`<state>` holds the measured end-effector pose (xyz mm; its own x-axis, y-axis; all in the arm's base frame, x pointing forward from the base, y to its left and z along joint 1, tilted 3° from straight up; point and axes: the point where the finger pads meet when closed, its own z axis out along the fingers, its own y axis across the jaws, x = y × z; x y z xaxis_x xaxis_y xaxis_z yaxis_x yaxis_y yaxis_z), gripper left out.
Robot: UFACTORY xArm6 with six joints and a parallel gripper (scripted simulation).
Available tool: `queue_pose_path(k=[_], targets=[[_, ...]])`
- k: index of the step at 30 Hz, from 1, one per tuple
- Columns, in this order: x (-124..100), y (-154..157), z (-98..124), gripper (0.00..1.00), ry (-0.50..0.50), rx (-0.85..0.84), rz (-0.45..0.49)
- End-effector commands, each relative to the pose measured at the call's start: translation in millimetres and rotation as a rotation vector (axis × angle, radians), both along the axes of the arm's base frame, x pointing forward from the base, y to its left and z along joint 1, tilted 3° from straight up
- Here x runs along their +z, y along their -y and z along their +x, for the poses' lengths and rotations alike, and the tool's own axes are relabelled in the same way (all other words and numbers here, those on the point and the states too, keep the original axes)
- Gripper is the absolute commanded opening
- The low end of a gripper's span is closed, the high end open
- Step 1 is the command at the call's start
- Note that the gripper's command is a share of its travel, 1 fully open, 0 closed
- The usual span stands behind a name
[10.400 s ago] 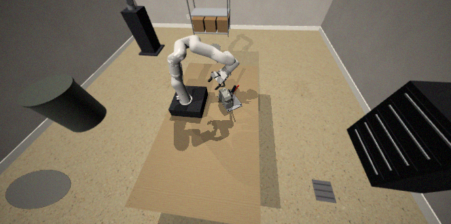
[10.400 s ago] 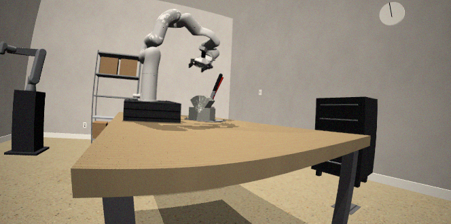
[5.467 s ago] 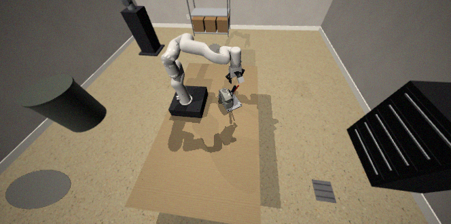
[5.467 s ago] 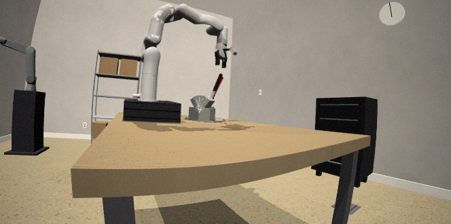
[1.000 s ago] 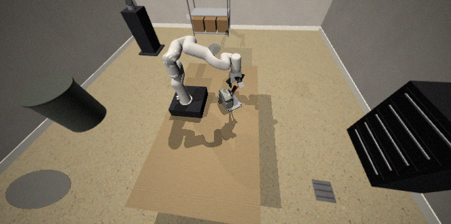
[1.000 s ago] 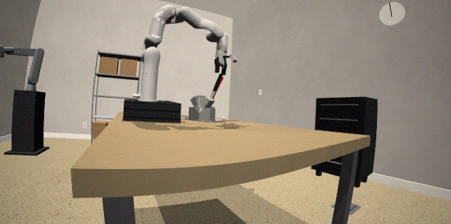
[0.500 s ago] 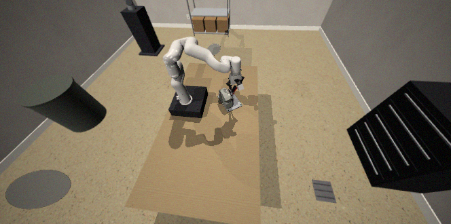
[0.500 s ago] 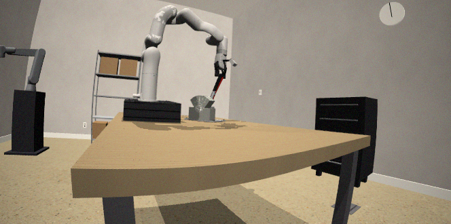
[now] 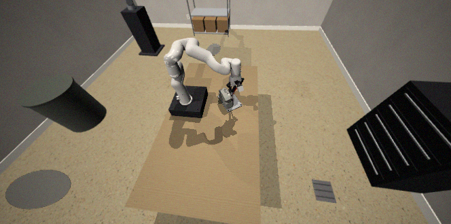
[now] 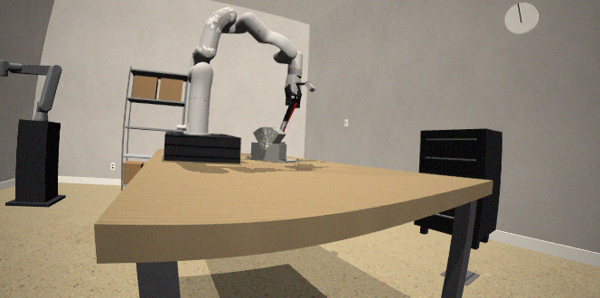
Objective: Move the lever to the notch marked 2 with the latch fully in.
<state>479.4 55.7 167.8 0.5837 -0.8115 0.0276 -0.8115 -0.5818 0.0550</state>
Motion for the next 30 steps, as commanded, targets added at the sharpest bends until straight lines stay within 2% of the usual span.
queue_pose_path(k=[1, 19, 20, 30], targets=[[-0.3, -0.1, 1.1, 1.00, 0.004, 0.000, 0.001], [-1.2, 0.0, 1.1, 1.00, 0.004, 0.000, 0.001], [-1.2, 0.0, 1.1, 0.00, 0.004, 0.000, 0.001], [-1.2, 0.0, 1.1, 0.00, 0.004, 0.000, 0.001]])
